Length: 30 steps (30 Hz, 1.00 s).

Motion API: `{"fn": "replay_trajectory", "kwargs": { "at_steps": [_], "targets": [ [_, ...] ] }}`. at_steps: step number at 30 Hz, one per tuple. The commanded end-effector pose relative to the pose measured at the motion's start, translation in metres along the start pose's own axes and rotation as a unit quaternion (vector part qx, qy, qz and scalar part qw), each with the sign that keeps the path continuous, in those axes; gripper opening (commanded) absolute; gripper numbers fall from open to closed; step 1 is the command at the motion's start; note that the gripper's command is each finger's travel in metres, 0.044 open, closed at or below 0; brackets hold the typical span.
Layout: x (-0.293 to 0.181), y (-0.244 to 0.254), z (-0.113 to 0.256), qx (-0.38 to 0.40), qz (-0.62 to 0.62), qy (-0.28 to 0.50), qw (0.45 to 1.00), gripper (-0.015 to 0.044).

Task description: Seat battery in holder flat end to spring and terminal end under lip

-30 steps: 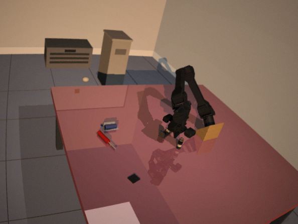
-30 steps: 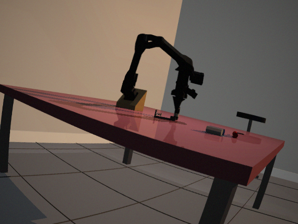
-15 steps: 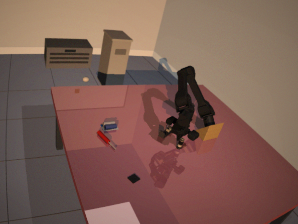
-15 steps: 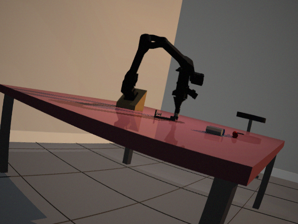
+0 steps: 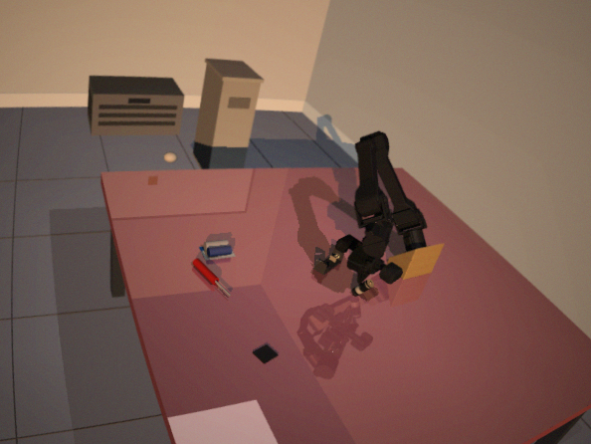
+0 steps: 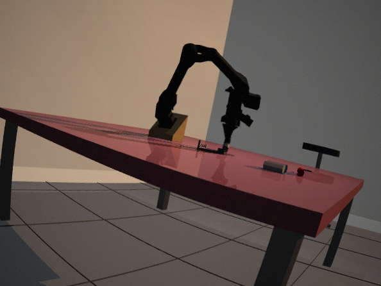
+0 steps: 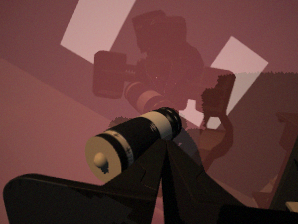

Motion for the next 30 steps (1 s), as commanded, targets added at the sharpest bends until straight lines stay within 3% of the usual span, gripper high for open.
{"fn": "replay_trajectory", "kwargs": {
  "at_steps": [1,10,21,30],
  "targets": [
    [-0.001,0.007,0.000,0.002,-0.002,0.001,1.000,0.0000],
    [-0.002,0.015,0.001,0.000,0.000,0.001,1.000,0.0000],
    [-0.002,0.019,0.078,0.003,-0.002,0.001,1.000,0.0000],
    [-0.002,0.020,0.078,0.001,0.002,-0.002,1.000,0.0000]
  ]
}}
Point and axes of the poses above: the point midway between the two fingers, 35 mm back from their tips, its own z axis back along the fingers, its own y axis across the jaws, x = y × z, the point moved 4 cm from there along z, back along the fingers, and after that the axes turned 5 degrees about -z, right-handed, at the moved point
